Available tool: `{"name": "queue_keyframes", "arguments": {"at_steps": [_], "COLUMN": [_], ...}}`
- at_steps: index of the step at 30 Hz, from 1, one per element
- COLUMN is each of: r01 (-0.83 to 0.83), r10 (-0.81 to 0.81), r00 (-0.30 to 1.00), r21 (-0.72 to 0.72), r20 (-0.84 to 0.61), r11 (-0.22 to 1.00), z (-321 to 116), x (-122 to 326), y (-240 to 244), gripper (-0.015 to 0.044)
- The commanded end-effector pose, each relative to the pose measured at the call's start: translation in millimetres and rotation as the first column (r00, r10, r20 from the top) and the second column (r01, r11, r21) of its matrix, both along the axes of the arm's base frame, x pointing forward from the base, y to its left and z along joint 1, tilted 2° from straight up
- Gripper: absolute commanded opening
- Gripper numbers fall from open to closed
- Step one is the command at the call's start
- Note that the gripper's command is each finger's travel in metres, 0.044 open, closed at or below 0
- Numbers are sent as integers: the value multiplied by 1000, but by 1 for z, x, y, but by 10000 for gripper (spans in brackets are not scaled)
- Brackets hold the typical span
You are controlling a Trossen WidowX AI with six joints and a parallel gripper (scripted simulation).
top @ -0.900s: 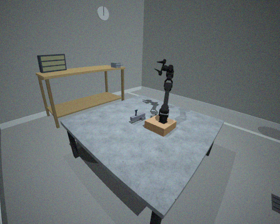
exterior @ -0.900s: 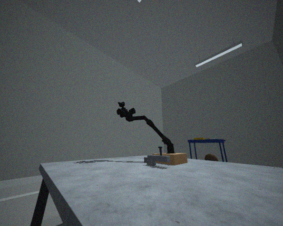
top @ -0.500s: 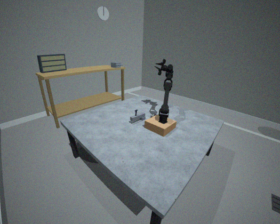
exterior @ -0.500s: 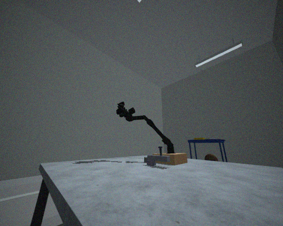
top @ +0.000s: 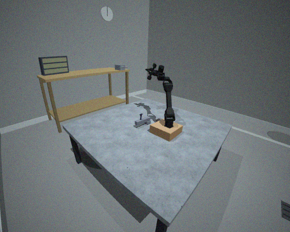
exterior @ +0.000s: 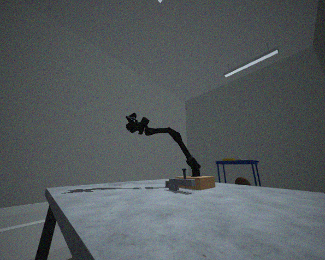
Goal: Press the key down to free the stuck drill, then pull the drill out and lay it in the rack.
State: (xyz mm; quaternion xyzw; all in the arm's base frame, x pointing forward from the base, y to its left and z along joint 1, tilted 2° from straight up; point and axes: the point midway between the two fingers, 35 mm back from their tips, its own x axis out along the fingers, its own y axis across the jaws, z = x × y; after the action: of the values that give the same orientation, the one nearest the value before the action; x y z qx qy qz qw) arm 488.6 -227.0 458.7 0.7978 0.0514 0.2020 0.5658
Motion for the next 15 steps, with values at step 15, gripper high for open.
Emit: {"name": "queue_keyframes", "arguments": {"at_steps": [15], "r01": [-159], "r10": [-101], "r00": [847], "r21": [-428], "r20": [-523], "r11": [890], "z": [-186], "x": [32], "y": [198], "gripper": [0]}}
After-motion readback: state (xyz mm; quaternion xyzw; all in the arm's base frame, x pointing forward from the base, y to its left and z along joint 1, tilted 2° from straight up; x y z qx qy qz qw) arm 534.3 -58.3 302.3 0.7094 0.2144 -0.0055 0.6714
